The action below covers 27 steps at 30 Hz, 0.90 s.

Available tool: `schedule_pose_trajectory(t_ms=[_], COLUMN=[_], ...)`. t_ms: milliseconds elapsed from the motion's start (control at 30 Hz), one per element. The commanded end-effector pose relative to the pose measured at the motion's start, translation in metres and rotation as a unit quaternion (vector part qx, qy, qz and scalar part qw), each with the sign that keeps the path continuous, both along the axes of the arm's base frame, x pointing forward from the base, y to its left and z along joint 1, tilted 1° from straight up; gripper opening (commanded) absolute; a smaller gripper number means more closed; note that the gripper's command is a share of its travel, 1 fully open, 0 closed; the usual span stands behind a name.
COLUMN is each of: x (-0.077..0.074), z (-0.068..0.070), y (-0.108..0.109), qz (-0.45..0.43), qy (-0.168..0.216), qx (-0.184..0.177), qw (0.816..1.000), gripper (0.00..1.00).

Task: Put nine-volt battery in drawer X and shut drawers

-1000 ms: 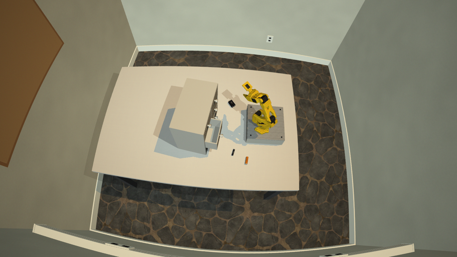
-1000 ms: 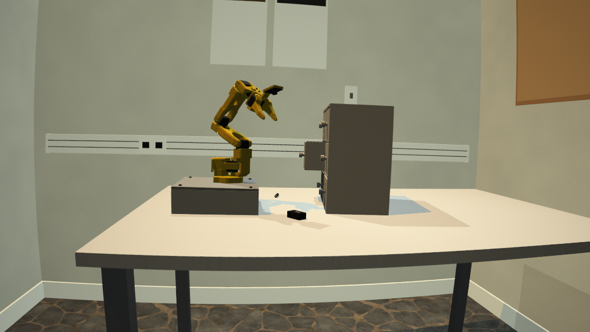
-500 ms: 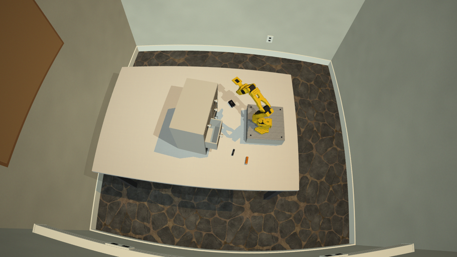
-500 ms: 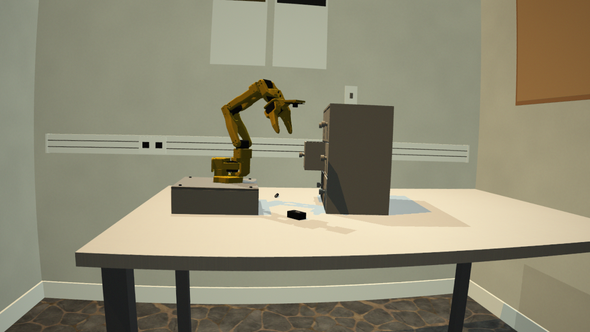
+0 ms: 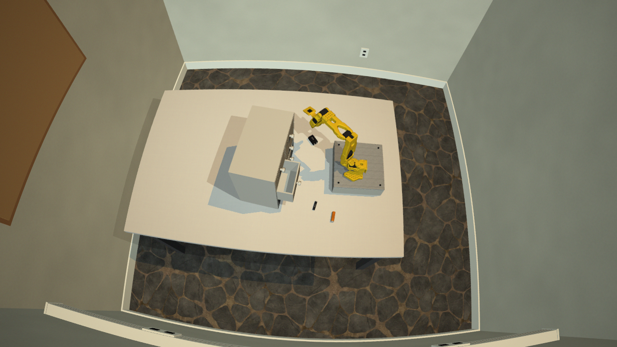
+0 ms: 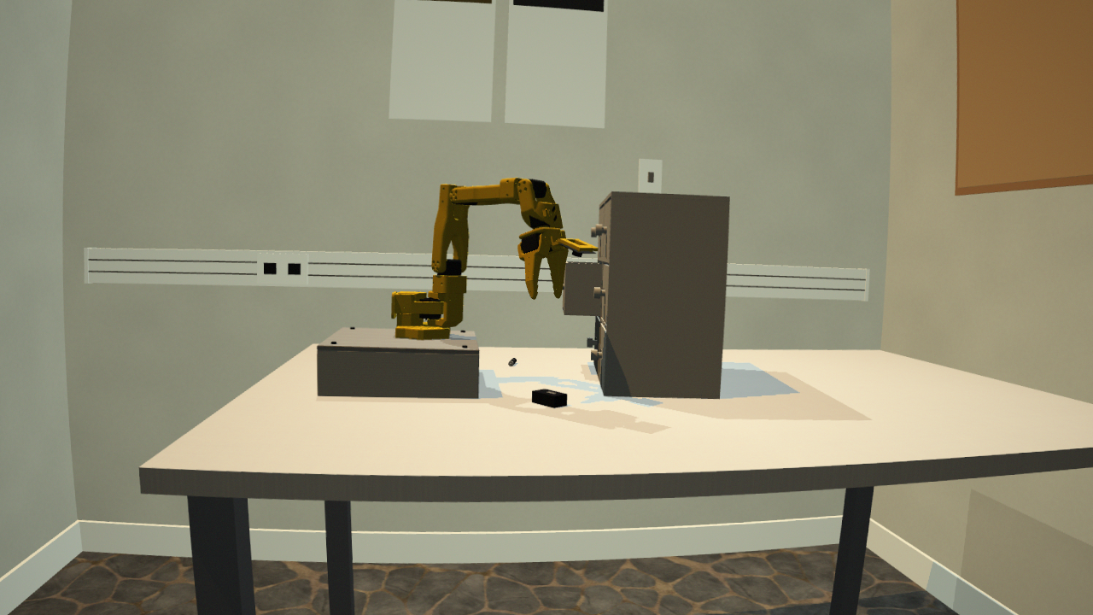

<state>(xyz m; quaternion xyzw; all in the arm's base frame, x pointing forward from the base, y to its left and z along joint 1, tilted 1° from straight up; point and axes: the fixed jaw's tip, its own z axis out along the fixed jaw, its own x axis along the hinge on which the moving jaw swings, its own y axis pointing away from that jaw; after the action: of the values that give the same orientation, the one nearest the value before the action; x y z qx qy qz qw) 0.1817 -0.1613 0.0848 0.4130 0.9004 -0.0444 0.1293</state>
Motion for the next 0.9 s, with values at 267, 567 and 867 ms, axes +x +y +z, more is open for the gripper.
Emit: schedule_pose_trajectory(t_ms=[267, 567, 867], x=[0.006, 0.006, 0.006], z=[-0.084, -0.088, -0.088], y=[-0.008, -0.007, -0.007], qz=[-0.028, -0.029, -0.029], qy=[0.090, 0.094, 0.094], qx=[0.091, 0.095, 0.095], qw=[0.991, 0.991, 0.991], gripper=[0.30, 0.30, 0.30])
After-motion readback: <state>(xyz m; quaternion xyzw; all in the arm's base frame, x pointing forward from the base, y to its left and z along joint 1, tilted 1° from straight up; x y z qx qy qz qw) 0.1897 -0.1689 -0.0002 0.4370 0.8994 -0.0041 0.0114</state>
